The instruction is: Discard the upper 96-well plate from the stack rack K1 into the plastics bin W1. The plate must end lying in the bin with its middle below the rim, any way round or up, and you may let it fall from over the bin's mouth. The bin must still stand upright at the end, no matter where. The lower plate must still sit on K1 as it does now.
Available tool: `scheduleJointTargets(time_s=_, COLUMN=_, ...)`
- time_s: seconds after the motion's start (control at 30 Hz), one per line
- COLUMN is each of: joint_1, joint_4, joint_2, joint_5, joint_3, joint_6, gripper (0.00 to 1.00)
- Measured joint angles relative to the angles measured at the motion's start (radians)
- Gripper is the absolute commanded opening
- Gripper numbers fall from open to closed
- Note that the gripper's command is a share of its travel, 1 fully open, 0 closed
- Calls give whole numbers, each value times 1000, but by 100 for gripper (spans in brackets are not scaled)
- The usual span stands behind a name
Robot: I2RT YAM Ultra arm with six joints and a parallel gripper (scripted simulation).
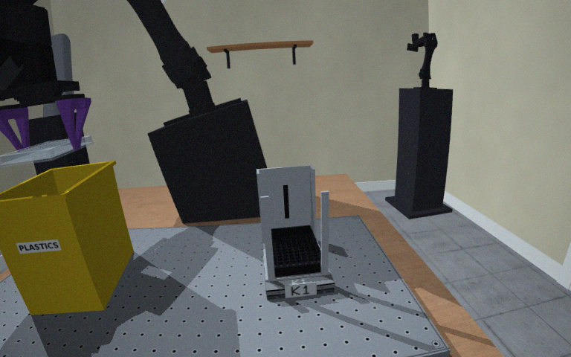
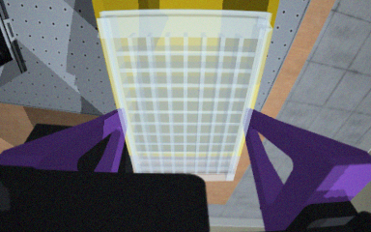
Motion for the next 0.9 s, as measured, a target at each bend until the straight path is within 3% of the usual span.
scheduleJointTargets(time_s=0.53, joint_1=-3, joint_4=6, joint_2=0, joint_5=0, joint_3=-13, joint_6=-1, gripper=0)
scheduleJointTargets(time_s=0.9, joint_1=-11, joint_4=55, joint_2=34, joint_5=-1, joint_3=-34, joint_6=-8, gripper=0)
